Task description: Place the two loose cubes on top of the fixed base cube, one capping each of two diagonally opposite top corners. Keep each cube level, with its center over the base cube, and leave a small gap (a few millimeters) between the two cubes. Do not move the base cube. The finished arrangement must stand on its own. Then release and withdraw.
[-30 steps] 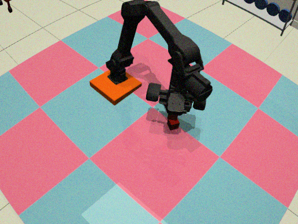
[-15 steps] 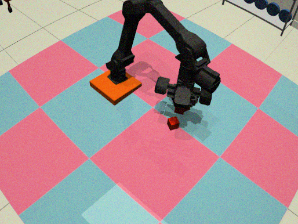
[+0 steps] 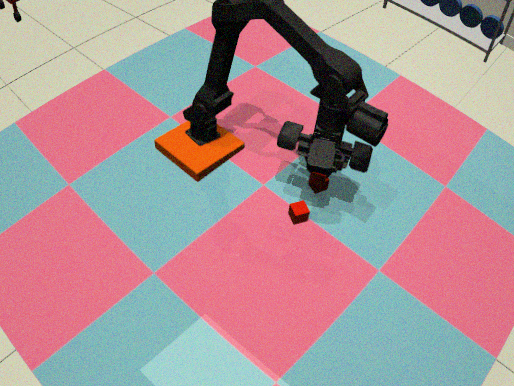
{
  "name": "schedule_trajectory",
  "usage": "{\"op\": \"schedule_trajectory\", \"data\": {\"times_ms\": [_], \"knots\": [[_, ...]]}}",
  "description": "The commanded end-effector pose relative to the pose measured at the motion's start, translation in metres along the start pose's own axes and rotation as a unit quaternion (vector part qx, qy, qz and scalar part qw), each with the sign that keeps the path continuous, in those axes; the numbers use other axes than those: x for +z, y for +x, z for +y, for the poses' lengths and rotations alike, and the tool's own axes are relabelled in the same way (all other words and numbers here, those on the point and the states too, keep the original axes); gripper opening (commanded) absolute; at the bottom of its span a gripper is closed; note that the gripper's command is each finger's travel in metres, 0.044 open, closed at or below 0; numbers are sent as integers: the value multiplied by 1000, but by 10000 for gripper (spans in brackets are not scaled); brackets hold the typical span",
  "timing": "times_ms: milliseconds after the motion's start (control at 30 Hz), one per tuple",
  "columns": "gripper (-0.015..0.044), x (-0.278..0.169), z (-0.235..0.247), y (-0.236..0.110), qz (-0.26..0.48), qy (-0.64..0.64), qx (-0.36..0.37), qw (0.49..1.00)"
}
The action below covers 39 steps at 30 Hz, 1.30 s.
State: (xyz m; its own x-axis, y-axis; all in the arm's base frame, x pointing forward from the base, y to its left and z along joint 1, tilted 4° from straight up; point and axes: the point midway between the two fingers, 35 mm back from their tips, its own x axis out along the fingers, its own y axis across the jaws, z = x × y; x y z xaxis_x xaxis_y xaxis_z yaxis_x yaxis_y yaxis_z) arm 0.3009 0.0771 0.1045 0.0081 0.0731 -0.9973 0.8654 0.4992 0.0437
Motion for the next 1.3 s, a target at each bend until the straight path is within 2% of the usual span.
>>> {"op": "schedule_trajectory", "data": {"times_ms": [0,433,900,1267], "knots": [[105,-12,0,2,3,10,3,1000],[105,-17,0,3,3,14,3,1000],[105,-17,1,29,3,16,3,1000],[105,-17,1,30,3,16,3,1000]]}}
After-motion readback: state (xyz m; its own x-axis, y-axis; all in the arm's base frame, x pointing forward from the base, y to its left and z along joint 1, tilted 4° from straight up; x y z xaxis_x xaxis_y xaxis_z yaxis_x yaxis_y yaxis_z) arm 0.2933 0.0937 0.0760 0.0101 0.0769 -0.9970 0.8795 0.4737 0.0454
